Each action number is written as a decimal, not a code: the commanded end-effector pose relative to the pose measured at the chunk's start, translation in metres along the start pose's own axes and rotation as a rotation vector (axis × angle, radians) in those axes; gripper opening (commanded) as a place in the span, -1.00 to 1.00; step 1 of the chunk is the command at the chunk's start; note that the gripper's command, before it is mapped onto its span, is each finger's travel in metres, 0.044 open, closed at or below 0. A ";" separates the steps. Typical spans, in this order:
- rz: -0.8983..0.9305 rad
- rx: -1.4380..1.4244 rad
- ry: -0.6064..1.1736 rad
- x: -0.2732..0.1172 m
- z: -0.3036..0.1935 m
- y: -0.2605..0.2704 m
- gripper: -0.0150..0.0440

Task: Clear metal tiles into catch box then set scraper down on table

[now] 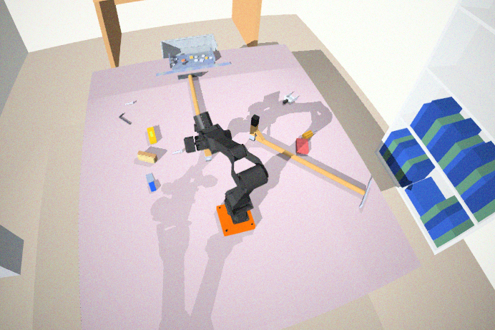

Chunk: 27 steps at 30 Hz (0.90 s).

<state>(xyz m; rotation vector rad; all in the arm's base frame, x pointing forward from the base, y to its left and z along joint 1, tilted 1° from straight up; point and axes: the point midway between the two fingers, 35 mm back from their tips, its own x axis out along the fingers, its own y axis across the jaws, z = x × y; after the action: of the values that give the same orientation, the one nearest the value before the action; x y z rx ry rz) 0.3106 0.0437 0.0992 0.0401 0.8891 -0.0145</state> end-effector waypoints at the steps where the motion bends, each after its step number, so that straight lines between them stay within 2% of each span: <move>1: -0.001 0.002 -0.010 -0.006 -0.003 0.001 -0.49; 27: 0.000 -0.004 0.003 -0.011 -0.012 -0.020 -0.49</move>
<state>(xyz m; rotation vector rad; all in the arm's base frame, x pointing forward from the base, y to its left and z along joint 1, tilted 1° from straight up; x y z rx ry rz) 0.2935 0.0287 0.0988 0.0351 0.8939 -0.0099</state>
